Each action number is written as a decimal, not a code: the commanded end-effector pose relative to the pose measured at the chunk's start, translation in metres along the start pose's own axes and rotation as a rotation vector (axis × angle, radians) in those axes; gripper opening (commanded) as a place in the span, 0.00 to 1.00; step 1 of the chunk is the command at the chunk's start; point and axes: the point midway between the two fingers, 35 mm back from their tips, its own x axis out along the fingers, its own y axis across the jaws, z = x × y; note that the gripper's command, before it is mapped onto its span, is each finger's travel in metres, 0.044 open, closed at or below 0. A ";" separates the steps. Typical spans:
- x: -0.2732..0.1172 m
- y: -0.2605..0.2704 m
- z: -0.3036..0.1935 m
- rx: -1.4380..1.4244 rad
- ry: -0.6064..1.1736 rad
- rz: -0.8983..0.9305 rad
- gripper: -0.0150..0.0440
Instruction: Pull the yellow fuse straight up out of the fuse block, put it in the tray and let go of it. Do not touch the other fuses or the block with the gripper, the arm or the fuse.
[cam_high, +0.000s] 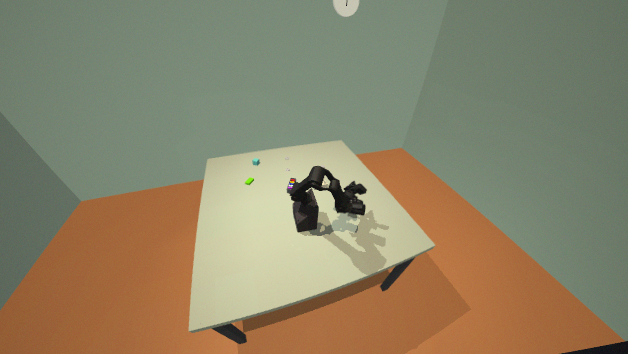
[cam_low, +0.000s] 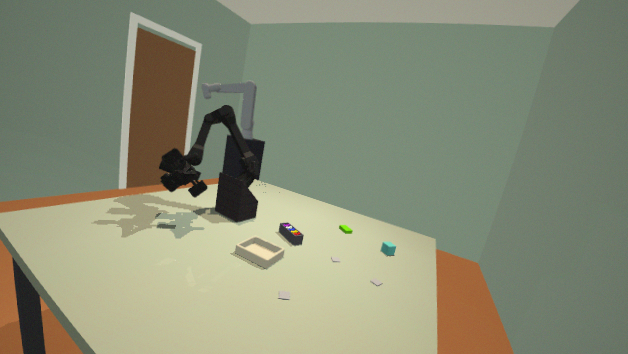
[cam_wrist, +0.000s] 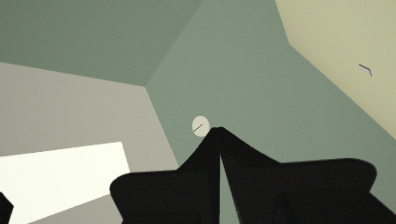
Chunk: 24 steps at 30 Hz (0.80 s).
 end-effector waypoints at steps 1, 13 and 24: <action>0.001 -0.001 0.000 -0.013 -0.005 -0.010 0.30; 0.085 -0.054 -0.041 -0.787 0.116 -0.589 0.38; 0.127 -0.118 -0.087 -1.325 0.432 -0.939 0.38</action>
